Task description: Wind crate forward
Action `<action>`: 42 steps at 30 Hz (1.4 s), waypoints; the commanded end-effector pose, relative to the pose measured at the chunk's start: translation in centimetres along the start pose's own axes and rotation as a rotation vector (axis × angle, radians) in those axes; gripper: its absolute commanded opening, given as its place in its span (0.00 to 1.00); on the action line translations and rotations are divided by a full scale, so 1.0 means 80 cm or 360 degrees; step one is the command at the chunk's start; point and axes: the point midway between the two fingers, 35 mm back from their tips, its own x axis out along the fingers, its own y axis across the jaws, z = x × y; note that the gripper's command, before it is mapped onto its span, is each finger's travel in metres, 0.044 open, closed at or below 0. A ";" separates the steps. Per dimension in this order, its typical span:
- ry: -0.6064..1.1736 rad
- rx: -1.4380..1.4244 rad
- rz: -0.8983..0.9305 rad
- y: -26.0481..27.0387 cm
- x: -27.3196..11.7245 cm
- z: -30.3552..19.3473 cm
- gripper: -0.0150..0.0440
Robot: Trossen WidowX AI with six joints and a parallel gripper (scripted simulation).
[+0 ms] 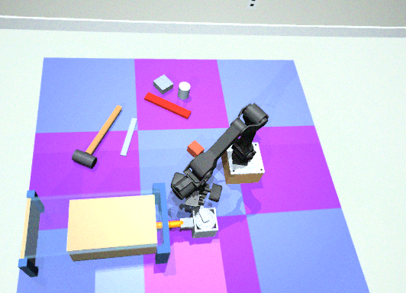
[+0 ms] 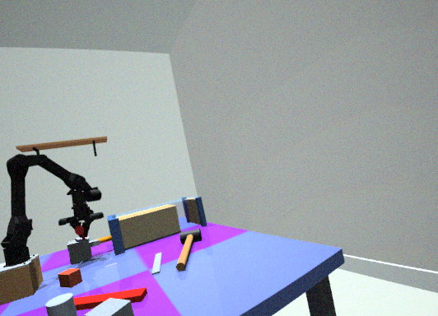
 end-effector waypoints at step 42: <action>-0.0053 -0.0001 -0.0062 -0.036 -0.009 0.065 0.25</action>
